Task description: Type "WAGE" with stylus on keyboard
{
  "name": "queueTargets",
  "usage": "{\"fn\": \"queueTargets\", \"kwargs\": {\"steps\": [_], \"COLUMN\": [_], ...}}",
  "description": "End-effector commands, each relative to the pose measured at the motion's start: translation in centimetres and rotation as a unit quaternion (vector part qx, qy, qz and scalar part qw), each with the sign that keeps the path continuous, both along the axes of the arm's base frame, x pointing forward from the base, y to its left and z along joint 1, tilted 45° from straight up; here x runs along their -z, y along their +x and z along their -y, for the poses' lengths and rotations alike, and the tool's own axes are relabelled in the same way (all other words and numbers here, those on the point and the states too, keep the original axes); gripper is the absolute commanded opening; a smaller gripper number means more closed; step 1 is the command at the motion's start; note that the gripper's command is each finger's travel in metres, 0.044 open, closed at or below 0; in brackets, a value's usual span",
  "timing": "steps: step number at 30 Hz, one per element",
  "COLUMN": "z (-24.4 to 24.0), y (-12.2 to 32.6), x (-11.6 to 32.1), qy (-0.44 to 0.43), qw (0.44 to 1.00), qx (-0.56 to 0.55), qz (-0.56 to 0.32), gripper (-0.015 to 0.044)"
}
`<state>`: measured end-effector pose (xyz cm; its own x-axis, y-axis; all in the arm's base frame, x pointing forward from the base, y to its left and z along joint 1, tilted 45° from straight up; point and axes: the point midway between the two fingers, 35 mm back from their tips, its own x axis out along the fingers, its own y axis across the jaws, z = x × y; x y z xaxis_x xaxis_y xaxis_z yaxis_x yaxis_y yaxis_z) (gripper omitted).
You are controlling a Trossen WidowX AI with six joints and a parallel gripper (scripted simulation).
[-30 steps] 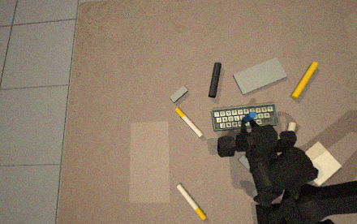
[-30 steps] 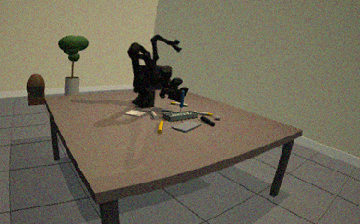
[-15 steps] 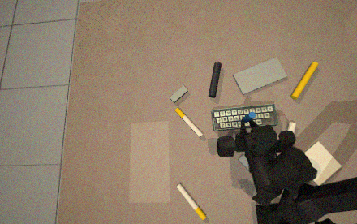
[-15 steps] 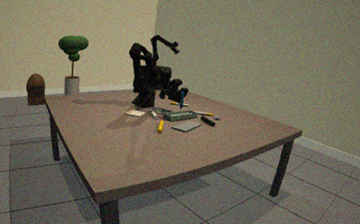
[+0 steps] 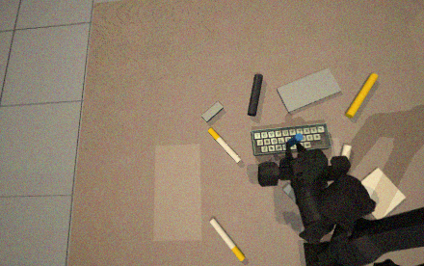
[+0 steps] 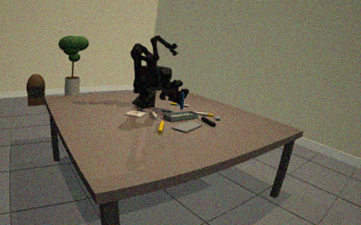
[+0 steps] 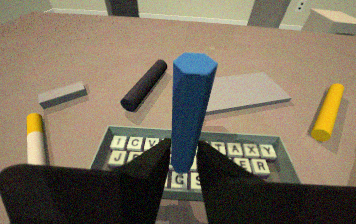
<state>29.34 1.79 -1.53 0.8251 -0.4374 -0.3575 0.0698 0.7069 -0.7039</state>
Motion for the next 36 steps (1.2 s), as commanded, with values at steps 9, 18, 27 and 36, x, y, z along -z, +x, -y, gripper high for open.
{"fn": "queueTargets", "kwargs": {"steps": [9,18,27,36], "z": [0.4,0.6,0.4,-0.7], "y": [-0.1,-0.1,-0.1,0.2], "x": [0.5,0.7,0.6,-0.4], "qy": [-0.002,-0.002,-0.002,-0.001], "qw": [1.0,1.0,1.0,1.0], "qx": [-0.001,-0.001,-0.001,-0.001], "qz": [-0.004,-0.004,-0.004,-0.005], "gripper": [0.0081,0.0081,0.0081,0.0081]}}
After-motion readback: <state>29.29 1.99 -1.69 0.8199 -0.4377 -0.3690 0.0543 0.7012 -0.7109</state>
